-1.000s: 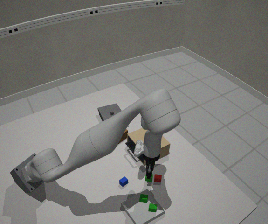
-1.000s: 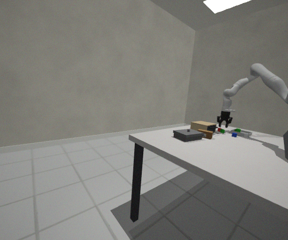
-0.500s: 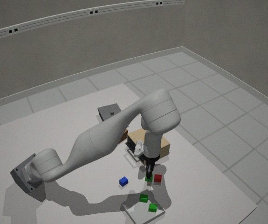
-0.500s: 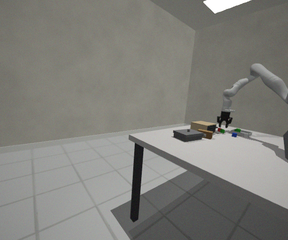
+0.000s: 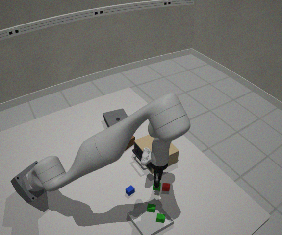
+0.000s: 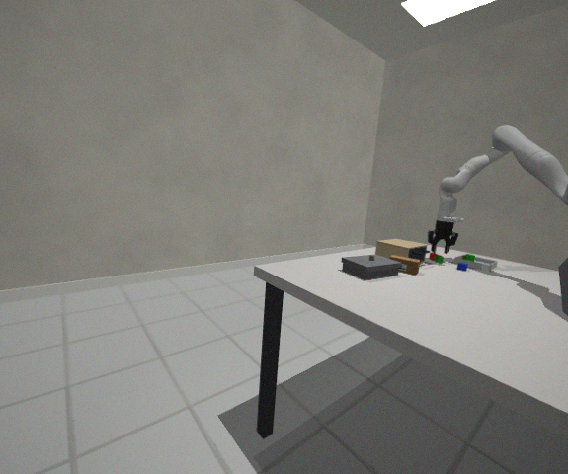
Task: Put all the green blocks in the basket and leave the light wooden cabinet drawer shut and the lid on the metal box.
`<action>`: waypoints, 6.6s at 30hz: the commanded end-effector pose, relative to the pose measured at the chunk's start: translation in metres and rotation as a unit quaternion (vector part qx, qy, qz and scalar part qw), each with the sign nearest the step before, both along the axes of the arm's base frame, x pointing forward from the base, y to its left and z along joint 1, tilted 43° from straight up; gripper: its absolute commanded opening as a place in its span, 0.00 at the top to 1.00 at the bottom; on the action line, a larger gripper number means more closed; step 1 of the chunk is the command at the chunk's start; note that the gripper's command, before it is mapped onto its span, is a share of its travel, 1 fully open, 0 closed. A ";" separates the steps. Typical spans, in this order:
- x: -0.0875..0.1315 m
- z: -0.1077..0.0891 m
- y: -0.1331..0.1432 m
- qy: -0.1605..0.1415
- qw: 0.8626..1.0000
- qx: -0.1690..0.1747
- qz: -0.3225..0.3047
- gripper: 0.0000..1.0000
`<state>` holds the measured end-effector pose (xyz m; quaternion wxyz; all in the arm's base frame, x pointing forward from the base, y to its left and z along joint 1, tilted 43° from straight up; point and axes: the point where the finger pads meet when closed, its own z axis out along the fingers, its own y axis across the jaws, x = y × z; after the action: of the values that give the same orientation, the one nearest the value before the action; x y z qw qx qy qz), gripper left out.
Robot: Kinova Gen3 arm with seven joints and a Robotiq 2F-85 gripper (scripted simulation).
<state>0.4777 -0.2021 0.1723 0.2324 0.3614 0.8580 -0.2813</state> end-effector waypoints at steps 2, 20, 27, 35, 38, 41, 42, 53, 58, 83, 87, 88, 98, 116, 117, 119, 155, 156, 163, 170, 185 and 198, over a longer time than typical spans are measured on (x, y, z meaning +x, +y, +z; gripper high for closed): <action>0.000 -0.003 -0.004 0.000 1.000 -0.002 0.000 0.35; 0.005 -0.016 -0.016 -0.001 1.000 -0.002 0.000 0.35; 0.007 -0.022 -0.022 -0.002 1.000 -0.002 0.000 0.35; 0.009 -0.027 -0.026 -0.002 1.000 -0.002 0.000 0.35; 0.009 -0.027 -0.026 -0.003 1.000 -0.002 0.000 0.35; 0.009 -0.028 -0.027 -0.003 1.000 -0.002 0.000 0.35; 0.009 -0.028 -0.027 -0.003 1.000 -0.002 0.000 0.35; 0.009 -0.027 -0.028 -0.003 1.000 -0.002 0.000 0.35; 0.009 -0.027 -0.028 -0.003 1.000 -0.002 0.000 0.35; 0.009 -0.027 -0.028 -0.003 1.000 -0.002 0.000 0.35; 0.009 -0.027 -0.028 -0.003 1.000 -0.002 0.000 0.90; 0.009 -0.027 -0.028 -0.003 1.000 -0.002 0.000 0.90; 0.009 -0.028 -0.028 -0.003 1.000 -0.002 0.000 0.90; 0.009 -0.028 -0.028 -0.003 1.000 -0.002 0.000 0.90; 0.009 -0.028 -0.028 -0.003 1.000 -0.002 0.000 0.90; 0.009 -0.028 -0.028 -0.003 1.000 -0.002 0.000 0.90; -0.011 0.043 0.036 0.000 1.000 0.002 0.000 0.90; -0.011 0.043 0.036 0.000 1.000 0.002 0.000 0.90; -0.018 0.067 0.058 -0.001 1.000 0.002 -0.001 0.90; -0.023 0.085 0.073 -0.002 1.000 0.001 0.000 0.90; -0.025 0.097 0.083 -0.003 1.000 -0.001 0.000 0.90; -0.027 0.097 0.082 0.004 1.000 -0.003 0.006 0.90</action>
<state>0.4530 -0.1232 0.2684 0.2349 0.3593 0.8572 -0.2844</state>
